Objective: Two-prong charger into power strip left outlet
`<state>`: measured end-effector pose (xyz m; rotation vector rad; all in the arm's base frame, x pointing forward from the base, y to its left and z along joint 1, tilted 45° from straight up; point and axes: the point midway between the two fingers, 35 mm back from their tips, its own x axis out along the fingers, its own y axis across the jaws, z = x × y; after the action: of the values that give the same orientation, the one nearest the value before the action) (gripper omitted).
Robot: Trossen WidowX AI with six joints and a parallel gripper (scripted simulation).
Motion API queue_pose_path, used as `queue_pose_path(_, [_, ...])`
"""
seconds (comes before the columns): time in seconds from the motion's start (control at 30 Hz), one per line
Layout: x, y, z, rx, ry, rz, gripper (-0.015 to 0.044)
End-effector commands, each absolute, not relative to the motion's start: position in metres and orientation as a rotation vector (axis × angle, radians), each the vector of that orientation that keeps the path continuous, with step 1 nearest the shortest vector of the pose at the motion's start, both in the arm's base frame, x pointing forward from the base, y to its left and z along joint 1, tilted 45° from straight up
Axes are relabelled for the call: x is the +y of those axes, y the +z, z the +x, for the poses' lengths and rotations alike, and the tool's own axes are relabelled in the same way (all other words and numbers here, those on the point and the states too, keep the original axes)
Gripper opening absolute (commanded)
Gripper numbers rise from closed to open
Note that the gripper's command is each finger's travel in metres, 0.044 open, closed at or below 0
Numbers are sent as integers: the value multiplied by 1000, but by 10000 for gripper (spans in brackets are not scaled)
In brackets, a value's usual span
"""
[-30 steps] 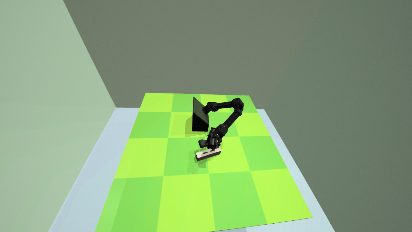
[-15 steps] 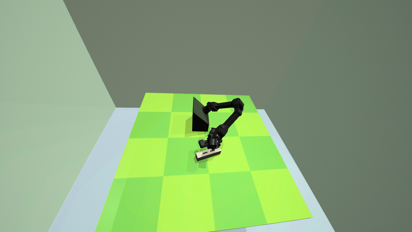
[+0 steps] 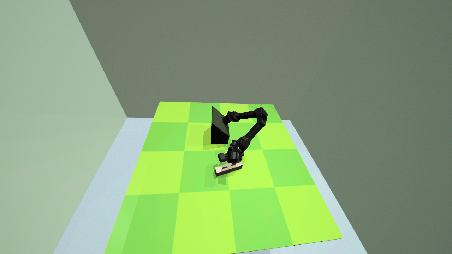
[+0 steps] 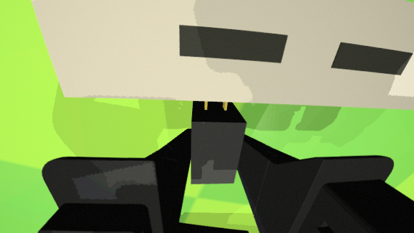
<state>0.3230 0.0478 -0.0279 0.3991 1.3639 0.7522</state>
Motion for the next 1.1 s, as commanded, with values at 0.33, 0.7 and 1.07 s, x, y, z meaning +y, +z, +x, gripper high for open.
queue_pose_path(0.33, [48,-26,327,1359,751,405,0])
queue_pose_path(0.7, [48,-26,330,1359,751,405,0])
queue_pose_path(1.07, [48,-25,332,1359,751,405,0])
